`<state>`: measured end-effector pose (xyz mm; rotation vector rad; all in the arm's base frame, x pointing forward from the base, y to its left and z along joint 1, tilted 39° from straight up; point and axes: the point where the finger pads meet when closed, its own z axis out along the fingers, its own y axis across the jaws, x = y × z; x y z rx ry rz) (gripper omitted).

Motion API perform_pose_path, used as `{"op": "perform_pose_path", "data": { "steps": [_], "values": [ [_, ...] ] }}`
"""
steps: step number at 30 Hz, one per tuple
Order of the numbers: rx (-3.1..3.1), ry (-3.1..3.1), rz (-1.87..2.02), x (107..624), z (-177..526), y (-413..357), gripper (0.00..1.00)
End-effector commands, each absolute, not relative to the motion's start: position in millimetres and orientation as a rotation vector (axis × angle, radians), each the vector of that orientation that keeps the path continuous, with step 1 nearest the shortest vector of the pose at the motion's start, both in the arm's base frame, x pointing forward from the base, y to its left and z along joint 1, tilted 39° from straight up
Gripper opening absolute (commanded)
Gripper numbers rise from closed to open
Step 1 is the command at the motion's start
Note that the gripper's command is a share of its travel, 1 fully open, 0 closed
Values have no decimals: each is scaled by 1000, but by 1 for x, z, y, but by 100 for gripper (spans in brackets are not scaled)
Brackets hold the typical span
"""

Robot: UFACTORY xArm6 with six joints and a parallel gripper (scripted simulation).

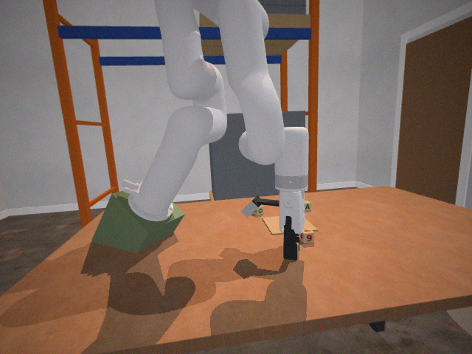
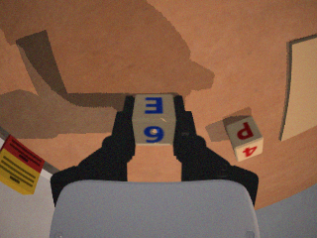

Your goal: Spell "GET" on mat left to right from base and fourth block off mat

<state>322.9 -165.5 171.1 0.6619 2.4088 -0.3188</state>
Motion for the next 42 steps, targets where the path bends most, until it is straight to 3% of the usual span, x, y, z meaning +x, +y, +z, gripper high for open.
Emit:
{"op": "perform_pose_path", "data": {
  "steps": [1, 42],
  "values": [
    [661, 2407, -319, 323, 172, -166, 27],
    [661, 2407, -319, 273, 250, -128, 27]
  ]
}}
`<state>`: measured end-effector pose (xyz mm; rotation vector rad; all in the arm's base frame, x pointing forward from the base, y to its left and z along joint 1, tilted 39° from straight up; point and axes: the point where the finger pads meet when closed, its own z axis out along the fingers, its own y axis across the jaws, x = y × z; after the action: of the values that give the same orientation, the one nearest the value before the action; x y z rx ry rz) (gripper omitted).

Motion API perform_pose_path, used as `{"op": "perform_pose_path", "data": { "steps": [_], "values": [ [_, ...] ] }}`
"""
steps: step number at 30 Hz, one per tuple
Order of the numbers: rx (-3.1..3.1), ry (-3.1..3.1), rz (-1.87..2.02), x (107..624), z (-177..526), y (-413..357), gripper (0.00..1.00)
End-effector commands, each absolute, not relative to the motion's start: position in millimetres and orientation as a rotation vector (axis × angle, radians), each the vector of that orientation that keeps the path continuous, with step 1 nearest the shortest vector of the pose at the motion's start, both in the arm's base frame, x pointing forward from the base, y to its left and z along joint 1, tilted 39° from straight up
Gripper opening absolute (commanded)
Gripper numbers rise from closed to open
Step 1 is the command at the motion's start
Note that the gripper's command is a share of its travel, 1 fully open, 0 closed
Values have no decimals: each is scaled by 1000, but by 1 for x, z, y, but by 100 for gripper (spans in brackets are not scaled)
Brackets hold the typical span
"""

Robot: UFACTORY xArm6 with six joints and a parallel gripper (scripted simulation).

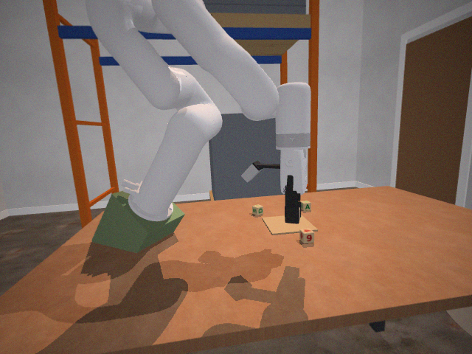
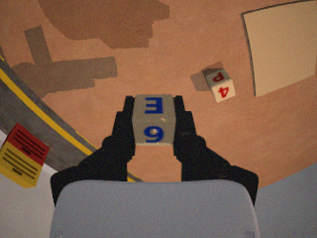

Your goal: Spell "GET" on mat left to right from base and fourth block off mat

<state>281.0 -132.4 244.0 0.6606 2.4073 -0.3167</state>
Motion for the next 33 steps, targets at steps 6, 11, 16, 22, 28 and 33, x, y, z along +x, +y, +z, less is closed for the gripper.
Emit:
{"op": "perform_pose_path", "data": {
  "steps": [6, 11, 16, 22, 28, 33],
  "values": [
    [655, 2409, -321, 273, 250, -128, 27],
    [565, 2437, -353, 274, 249, -129, 27],
    [412, 2479, -406, 276, 247, -130, 27],
    [284, 2508, -449, 277, 246, -130, 27],
    [116, 2536, -503, 278, 244, -131, 27],
    [-14, 2552, -543, 279, 242, -132, 27]
  ]
}}
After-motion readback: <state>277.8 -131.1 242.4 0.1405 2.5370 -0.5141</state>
